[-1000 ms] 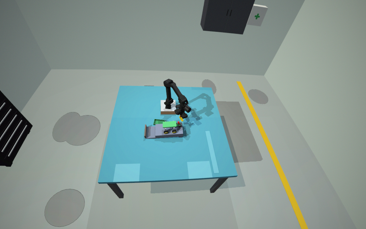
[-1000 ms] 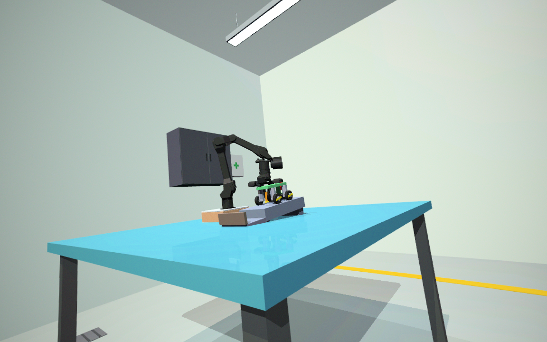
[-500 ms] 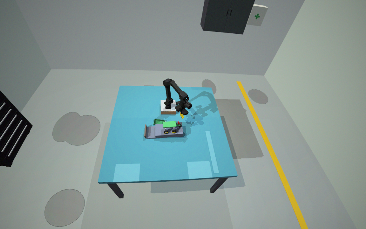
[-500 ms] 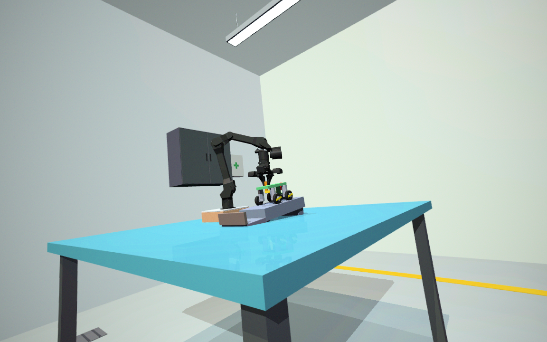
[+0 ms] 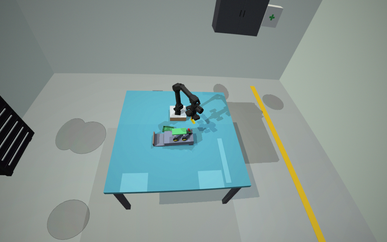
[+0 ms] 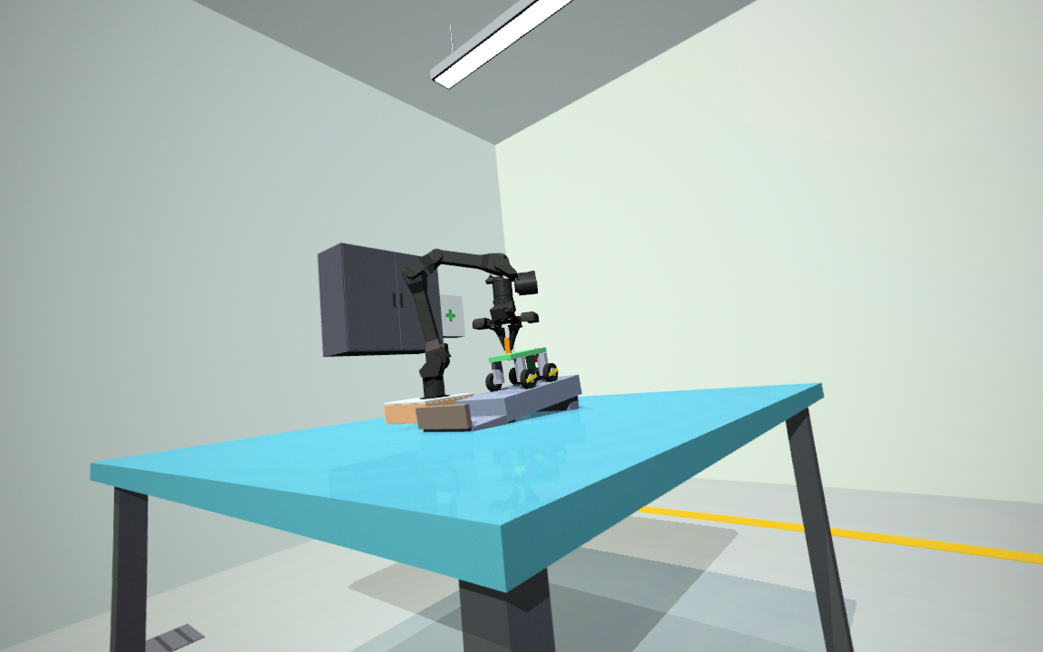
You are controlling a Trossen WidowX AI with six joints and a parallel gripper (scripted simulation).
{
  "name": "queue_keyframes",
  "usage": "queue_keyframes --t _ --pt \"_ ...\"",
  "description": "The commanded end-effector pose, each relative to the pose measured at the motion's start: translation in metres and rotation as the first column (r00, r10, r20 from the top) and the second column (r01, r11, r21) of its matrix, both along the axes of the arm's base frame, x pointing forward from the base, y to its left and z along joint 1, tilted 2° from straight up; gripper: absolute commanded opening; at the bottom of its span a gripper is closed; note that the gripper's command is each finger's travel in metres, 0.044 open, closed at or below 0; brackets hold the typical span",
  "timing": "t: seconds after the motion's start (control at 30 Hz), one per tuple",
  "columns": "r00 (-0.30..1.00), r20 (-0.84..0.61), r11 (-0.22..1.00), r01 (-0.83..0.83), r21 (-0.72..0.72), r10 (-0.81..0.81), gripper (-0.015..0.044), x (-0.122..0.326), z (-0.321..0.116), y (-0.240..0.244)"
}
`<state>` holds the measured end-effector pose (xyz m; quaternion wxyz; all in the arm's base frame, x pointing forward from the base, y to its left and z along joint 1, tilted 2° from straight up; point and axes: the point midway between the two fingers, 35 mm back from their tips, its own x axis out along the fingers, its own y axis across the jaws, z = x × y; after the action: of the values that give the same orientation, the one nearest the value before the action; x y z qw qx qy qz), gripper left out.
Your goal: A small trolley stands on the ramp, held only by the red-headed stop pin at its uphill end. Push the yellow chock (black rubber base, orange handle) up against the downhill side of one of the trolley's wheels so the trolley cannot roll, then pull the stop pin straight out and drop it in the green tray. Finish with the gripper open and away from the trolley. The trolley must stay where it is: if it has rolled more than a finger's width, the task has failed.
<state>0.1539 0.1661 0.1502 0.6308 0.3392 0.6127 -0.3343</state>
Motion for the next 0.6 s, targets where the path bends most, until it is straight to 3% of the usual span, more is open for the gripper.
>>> queue_keyframes --t 0.0,0.27,0.57 --pt "0.996 0.002 0.996 -0.088 -0.006 0.088 0.0 0.0007 0.0005 -0.0004" --pt "0.936 -0.003 0.936 -0.353 -0.013 0.353 0.0 0.0007 0.0005 -0.0004" --pt "0.786 -0.011 0.786 -0.618 -0.018 0.618 0.0 0.0008 0.0005 -0.0004"
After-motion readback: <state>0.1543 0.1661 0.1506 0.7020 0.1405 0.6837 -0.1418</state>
